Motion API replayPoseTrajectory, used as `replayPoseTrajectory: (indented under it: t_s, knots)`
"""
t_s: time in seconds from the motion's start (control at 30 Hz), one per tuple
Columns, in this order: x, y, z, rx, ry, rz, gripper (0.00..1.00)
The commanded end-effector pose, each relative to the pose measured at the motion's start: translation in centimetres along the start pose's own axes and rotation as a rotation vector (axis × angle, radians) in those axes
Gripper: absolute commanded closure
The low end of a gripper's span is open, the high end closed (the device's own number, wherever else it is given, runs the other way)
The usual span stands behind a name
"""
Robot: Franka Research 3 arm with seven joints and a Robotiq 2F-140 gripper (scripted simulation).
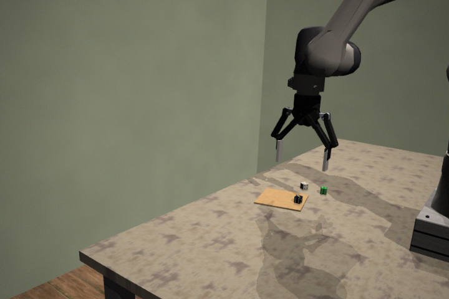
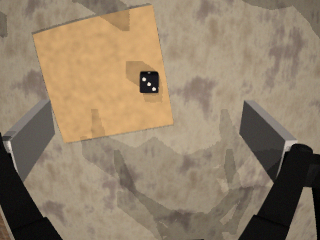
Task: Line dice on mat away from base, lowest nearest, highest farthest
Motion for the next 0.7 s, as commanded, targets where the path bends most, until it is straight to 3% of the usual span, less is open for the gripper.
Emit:
replayPoseTrajectory:
  t_s: [0.0,0.2,0.3,0.67]
  knots:
    - [0.0,0.1,0.1,0.013,0.0,0.004,0.0]
    - [0.0,0.0,-0.1,0.012,0.0,0.001,0.0]
    - [0.3,0.7,-2.0,0.195,-0.001,0.002,0.0]
    - [0.7,1.7,-4.4,0.438,-0.002,0.003,0.0]
Point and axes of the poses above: the point where the finger pads meet when closed, its own x axis out along the fingers, its own y axis across the jaws, z = x × y, the point moved 4 cm from there along -x, back along the fingers, and after that the axes turned 12 degrees about -x, right-handed, at the moved point
